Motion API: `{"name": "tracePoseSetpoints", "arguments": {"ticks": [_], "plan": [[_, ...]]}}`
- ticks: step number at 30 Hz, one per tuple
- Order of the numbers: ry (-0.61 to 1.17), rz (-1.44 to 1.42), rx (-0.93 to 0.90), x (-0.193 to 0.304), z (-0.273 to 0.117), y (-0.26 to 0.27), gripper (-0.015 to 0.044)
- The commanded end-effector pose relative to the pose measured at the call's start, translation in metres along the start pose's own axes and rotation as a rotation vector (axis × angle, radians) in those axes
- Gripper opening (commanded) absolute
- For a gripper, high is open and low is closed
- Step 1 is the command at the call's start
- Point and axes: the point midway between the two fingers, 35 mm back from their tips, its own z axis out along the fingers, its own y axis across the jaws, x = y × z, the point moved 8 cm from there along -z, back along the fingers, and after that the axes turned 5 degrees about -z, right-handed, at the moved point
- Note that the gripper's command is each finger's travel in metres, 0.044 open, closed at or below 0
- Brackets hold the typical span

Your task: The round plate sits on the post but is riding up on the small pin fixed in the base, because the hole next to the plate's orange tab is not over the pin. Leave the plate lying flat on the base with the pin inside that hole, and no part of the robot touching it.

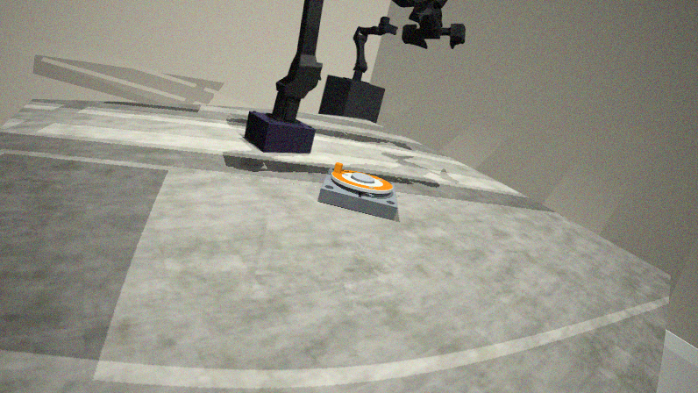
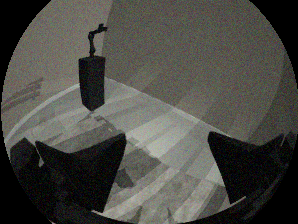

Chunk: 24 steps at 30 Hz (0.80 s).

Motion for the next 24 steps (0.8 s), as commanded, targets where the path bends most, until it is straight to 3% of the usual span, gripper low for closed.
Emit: {"name": "tracePoseSetpoints", "arguments": {"ticks": [1,10,15,19,24], "plan": [[0.009,0.006,0.006,0.003,-0.001,-0.002,0.0374],[0.330,0.293,0.252,0.104,-0.055,-0.061,0.0137],[0.549,0.568,0.432,0.175,-0.109,-0.080,0.0006],[0.646,0.710,0.518,0.207,-0.140,-0.082,0.0000],[0.828,1.032,0.695,0.265,-0.209,-0.067,0.0000]]}}
